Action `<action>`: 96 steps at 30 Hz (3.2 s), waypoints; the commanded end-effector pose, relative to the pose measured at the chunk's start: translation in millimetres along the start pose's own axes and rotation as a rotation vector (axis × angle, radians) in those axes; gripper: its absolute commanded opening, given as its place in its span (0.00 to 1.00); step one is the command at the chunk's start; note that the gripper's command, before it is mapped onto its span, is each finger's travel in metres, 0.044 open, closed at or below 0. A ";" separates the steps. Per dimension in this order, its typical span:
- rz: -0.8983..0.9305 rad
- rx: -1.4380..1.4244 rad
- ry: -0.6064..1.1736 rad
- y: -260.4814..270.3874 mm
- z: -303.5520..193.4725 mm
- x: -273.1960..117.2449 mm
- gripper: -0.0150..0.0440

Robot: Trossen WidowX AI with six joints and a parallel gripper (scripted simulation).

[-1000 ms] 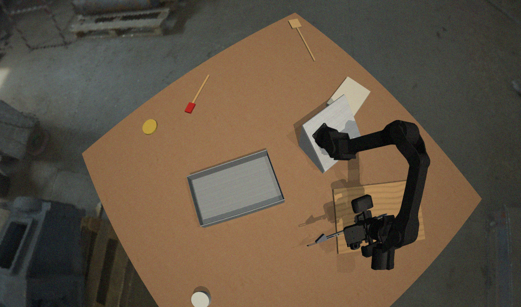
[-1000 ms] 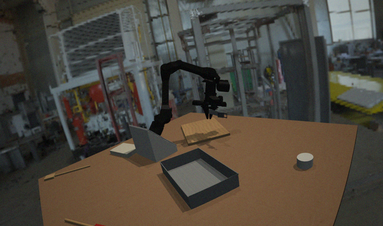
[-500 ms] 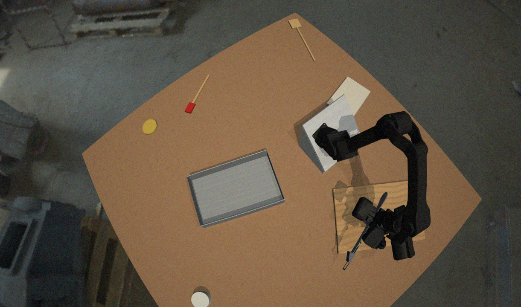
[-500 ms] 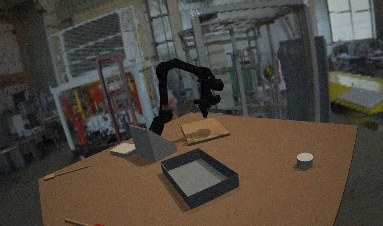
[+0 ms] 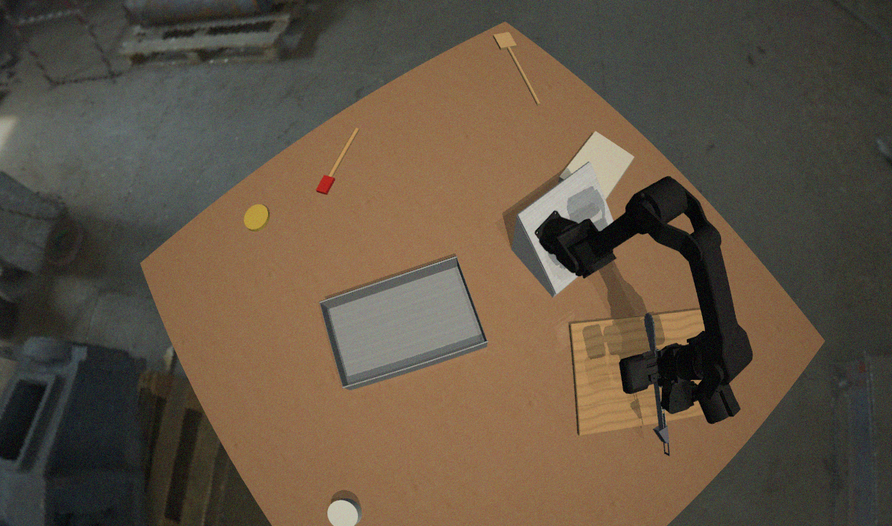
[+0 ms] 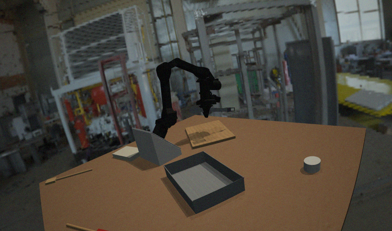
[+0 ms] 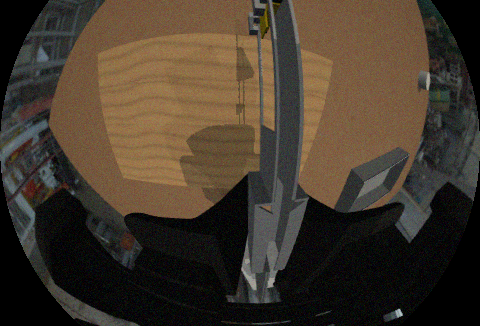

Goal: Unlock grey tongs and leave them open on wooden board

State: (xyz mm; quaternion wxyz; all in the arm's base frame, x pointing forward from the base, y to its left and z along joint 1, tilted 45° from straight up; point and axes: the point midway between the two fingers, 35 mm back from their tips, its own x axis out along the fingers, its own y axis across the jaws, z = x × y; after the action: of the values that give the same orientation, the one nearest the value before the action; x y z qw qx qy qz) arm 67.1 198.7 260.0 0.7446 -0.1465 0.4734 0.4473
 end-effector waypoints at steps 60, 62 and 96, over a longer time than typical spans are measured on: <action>0.294 -1.586 -0.064 38.2 -67.5 -5.8 0.00; 0.331 -1.593 -0.058 37.7 -71.2 -3.5 0.00; 0.795 -1.443 -0.476 44.0 -77.9 -0.1 0.00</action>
State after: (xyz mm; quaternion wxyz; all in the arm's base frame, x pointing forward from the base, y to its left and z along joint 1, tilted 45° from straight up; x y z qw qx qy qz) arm -15.2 171.0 226.2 0.3214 -0.3417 -0.0631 0.8809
